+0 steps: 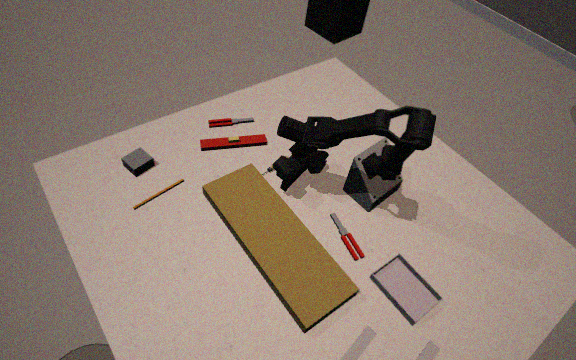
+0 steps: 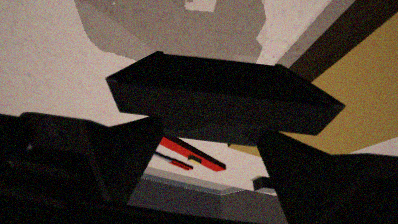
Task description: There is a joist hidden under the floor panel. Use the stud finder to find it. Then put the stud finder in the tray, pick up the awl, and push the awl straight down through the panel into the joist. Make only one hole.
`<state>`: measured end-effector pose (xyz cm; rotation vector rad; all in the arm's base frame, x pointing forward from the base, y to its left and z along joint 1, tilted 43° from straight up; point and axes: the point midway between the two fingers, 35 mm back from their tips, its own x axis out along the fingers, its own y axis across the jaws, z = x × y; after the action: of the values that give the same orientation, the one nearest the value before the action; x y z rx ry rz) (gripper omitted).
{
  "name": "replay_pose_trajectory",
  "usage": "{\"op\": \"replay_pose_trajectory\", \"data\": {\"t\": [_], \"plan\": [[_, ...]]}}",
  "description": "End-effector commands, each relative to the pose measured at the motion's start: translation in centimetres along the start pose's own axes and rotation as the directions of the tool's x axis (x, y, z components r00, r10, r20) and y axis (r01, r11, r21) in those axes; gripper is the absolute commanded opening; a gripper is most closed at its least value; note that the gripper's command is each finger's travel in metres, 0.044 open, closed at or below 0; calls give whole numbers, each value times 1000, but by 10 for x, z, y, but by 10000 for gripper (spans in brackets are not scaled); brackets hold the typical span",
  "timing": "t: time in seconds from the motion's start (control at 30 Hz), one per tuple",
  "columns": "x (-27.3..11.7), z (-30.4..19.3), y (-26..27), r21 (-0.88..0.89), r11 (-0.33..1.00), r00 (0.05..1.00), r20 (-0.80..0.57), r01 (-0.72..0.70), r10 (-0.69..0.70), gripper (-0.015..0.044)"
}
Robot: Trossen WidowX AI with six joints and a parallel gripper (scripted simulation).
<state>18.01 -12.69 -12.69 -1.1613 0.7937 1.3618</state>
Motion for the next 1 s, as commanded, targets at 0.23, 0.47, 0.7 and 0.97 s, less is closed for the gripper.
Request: {"op": "replay_pose_trajectory", "data": {"t": [0.23,0.47,0.7,0.97], "plan": [[-1,-1,-1,0,1000,997,-71,-2,2,0],[-1,0,-1,1,1000,994,-109,-1,1,0],[-2,2,-1,2,1000,989,-146,2,-2,0],[-1,2,-1,2,1000,984,-178,0,1,0]]}}
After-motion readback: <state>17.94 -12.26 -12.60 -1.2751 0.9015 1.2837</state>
